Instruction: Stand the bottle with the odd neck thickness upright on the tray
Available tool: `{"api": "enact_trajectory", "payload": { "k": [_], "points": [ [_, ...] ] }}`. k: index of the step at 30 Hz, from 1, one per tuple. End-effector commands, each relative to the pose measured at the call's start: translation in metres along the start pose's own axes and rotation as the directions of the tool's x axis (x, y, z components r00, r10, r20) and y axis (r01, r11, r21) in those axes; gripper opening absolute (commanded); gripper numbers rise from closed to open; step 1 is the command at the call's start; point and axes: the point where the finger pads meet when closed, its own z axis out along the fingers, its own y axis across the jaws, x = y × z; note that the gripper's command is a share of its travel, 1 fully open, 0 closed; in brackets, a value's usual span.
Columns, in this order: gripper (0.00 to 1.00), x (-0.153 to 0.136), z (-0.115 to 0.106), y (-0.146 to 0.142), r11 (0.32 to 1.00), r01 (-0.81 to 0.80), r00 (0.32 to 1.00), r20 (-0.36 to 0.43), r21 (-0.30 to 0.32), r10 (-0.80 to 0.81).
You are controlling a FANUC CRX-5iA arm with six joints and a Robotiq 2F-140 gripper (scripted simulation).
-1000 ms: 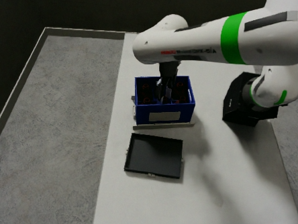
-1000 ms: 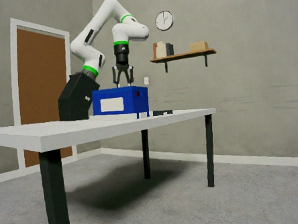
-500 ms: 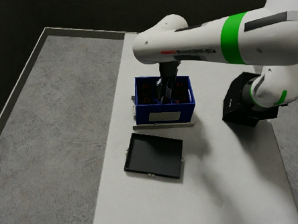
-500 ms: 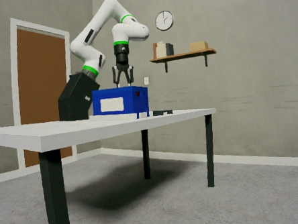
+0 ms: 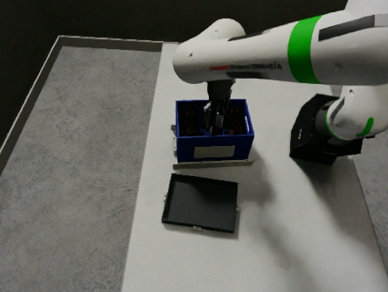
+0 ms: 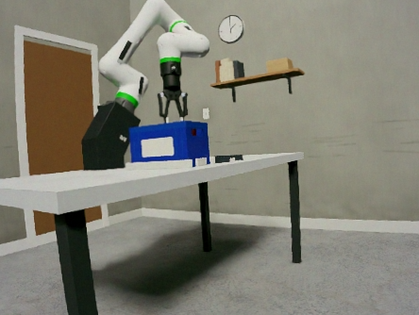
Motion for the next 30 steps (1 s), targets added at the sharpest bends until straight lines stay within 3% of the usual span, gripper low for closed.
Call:
{"api": "enact_trajectory", "payload": {
  "k": [1,9,30],
  "points": [
    [0.44,-0.001,-0.003,0.000,1.000,0.000,1.000,0.001,0.000,0.000],
    [0.44,-0.001,-0.013,0.000,1.000,0.000,1.000,0.001,0.000,0.000],
    [0.44,0.000,-0.074,0.000,1.000,0.000,1.000,0.001,0.000,0.000]
  ]
}}
